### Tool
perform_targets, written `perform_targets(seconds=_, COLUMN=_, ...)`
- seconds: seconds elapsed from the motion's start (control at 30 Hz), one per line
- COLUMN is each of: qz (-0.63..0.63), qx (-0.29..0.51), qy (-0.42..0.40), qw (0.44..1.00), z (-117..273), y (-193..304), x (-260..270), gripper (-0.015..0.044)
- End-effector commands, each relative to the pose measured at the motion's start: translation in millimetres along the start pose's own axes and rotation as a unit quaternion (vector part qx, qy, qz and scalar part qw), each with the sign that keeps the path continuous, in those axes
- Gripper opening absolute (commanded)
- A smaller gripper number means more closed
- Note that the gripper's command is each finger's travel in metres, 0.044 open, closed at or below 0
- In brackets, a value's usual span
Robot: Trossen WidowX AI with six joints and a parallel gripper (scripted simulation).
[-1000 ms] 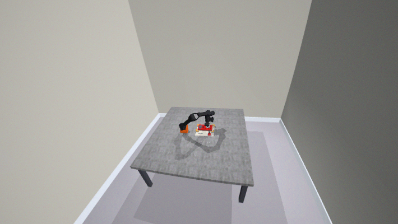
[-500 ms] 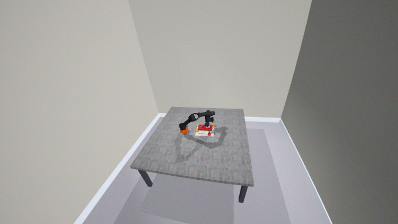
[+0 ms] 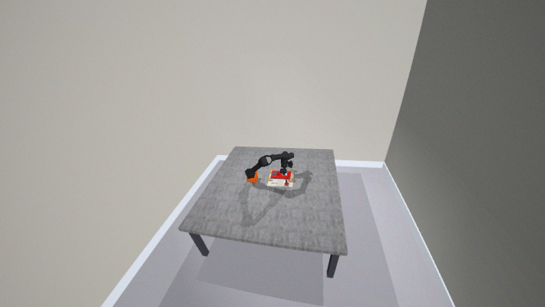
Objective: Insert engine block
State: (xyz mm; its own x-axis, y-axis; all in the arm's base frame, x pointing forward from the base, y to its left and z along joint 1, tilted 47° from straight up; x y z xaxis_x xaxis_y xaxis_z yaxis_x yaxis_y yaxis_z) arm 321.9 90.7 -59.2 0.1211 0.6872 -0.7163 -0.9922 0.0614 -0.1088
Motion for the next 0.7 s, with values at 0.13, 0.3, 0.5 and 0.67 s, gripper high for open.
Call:
perform_targets(seconds=0.13, qz=0.000, qx=0.000, qy=0.000, qw=1.000, z=0, y=0, x=0, gripper=0.0440)
perform_targets(seconds=0.3, qz=0.000, qx=0.000, qy=0.000, qw=1.000, z=0, y=0, x=0, gripper=0.0440)
perform_targets(seconds=0.5, qz=0.002, qx=-0.002, qy=0.001, qw=1.000, z=15, y=-1, x=0, gripper=0.0440)
perform_targets(seconds=0.67, qz=0.002, qx=-0.002, qy=0.001, qw=1.000, z=15, y=-1, x=0, gripper=0.0335)
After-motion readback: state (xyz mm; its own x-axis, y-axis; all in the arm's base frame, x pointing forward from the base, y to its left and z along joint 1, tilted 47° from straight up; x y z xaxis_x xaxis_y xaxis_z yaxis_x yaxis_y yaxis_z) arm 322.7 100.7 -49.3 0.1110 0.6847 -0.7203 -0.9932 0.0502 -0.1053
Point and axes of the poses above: the point midway between the two fingers, 35 mm back from their tips, its own z axis back along the fingers, its own x axis across the jaws, y = z × x, the point moved 1 cm from there along z, back along the fingers, and after that the axes turned 10 degrees about -z, right-handed, at the moved point
